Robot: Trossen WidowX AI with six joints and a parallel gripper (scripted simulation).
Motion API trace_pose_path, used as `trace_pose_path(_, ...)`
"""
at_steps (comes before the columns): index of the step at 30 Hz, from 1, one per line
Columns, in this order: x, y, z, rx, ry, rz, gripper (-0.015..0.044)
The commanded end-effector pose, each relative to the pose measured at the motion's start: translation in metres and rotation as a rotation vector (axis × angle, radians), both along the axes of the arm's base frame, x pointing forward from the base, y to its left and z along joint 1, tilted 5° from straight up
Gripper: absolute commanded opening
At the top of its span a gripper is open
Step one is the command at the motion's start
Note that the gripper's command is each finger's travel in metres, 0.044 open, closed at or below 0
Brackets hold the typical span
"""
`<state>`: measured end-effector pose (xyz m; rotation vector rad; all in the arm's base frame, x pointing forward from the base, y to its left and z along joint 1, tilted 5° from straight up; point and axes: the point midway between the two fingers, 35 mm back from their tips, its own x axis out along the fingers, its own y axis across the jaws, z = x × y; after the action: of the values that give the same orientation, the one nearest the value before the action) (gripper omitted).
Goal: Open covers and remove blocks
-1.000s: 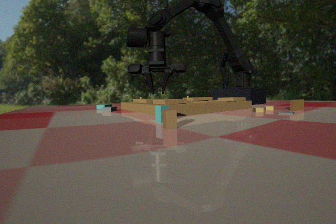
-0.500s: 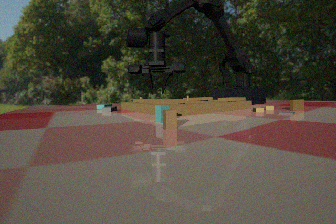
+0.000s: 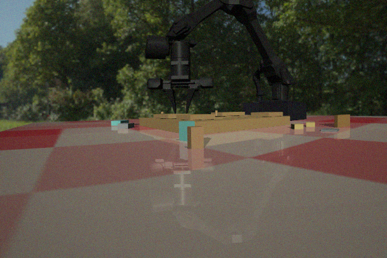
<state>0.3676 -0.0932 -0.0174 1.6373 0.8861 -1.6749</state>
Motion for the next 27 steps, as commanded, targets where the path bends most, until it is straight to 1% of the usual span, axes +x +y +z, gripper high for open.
trace_pose_path(1, -0.002, 0.001, -0.006, 0.001, 0.005, 0.005, 0.0144)
trace_pose_path(26, -0.003, 0.001, -0.019, 0.001, 0.006, 0.005, 0.0144)
trace_pose_path(27, -0.002, 0.001, -0.016, 0.001, 0.003, 0.001, 0.0137)
